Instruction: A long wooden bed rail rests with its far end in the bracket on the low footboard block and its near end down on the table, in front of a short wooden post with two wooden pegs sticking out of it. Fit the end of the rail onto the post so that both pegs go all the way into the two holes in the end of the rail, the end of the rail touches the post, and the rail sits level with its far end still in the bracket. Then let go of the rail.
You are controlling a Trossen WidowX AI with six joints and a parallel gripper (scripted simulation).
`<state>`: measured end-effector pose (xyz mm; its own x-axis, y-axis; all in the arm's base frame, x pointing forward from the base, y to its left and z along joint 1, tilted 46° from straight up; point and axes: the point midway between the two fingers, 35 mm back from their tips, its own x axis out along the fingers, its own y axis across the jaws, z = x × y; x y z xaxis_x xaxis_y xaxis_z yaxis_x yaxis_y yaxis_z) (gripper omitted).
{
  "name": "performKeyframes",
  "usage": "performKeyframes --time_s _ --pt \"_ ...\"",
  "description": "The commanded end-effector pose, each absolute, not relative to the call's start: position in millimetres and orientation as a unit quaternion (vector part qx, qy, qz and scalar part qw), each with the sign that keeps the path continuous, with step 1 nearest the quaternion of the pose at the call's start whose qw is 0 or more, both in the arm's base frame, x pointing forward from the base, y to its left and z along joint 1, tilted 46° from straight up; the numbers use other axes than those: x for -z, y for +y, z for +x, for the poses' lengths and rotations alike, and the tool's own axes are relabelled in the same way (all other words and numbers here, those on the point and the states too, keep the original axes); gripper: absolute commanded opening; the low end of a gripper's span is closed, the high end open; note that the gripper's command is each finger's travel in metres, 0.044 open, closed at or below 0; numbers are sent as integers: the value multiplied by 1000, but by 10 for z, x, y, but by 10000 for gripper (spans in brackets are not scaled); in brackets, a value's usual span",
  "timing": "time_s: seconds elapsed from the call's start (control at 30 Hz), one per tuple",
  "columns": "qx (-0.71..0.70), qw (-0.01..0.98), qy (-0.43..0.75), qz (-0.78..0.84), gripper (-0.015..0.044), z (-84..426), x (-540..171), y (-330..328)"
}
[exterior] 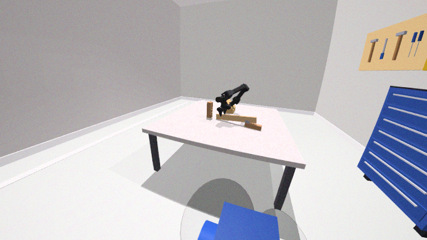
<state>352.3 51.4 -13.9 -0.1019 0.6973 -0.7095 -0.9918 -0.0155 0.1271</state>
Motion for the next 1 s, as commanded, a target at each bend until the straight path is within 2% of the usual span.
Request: performKeyframes --time_s 0.0,0.7,0.97 --pt "-676 626 315 -228 440 3491 195 581" --pt "-677 627 313 -228 440 3454 396 819" --pt "-677 627 313 -228 230 3454 396 819"
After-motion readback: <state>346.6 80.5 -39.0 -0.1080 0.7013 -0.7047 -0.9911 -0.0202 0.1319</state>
